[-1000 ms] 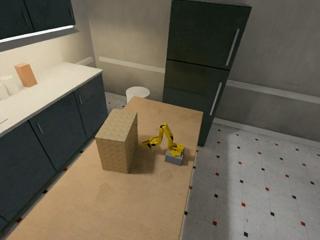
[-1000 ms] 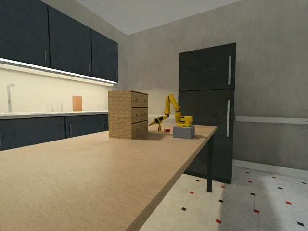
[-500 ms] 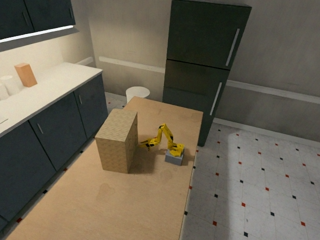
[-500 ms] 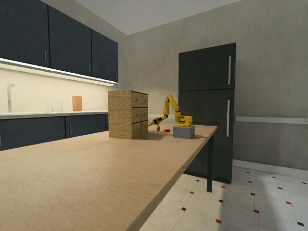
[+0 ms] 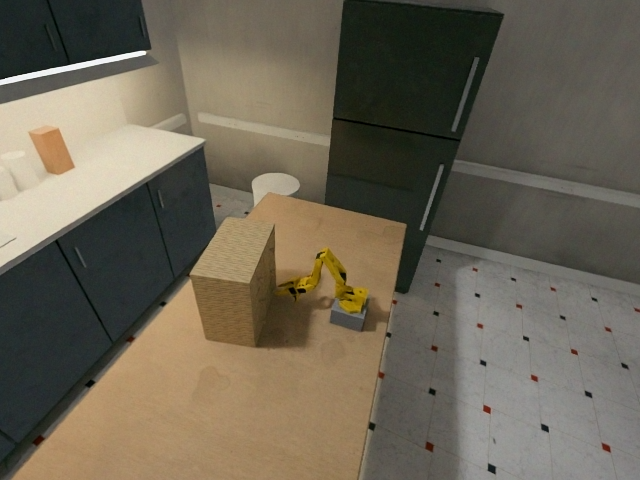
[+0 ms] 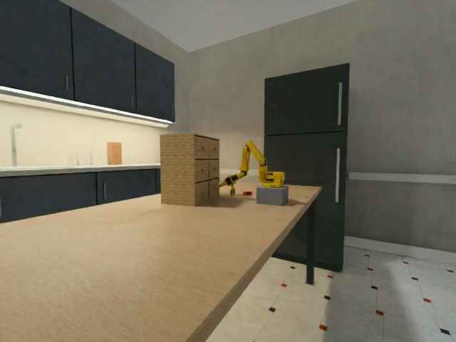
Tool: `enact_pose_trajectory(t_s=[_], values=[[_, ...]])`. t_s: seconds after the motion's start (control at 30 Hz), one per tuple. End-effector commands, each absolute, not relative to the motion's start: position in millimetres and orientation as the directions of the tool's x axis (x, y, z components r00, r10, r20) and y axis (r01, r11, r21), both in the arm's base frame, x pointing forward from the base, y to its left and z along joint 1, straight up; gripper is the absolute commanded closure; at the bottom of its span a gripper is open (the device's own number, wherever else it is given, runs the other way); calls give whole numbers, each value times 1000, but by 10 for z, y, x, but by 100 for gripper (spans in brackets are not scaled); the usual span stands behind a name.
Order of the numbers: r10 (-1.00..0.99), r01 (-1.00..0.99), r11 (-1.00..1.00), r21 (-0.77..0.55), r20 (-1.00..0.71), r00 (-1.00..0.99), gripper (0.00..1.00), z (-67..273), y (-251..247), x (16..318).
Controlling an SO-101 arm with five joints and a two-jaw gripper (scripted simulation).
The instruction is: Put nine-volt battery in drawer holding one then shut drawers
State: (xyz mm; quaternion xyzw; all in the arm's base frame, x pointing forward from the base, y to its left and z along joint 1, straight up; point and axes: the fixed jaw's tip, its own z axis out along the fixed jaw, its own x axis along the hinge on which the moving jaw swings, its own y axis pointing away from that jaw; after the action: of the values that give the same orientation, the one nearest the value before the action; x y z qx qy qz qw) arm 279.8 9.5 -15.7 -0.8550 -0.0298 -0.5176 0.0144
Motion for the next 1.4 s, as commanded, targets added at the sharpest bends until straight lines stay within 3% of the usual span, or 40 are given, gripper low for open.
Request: enact_pose_trajectory(t_s=[0.0,1.37], values=[[44,79,-997,9,885,463,79,-204,133,2878],[48,88,-996,8,885,463,79,-269,163,2923]])
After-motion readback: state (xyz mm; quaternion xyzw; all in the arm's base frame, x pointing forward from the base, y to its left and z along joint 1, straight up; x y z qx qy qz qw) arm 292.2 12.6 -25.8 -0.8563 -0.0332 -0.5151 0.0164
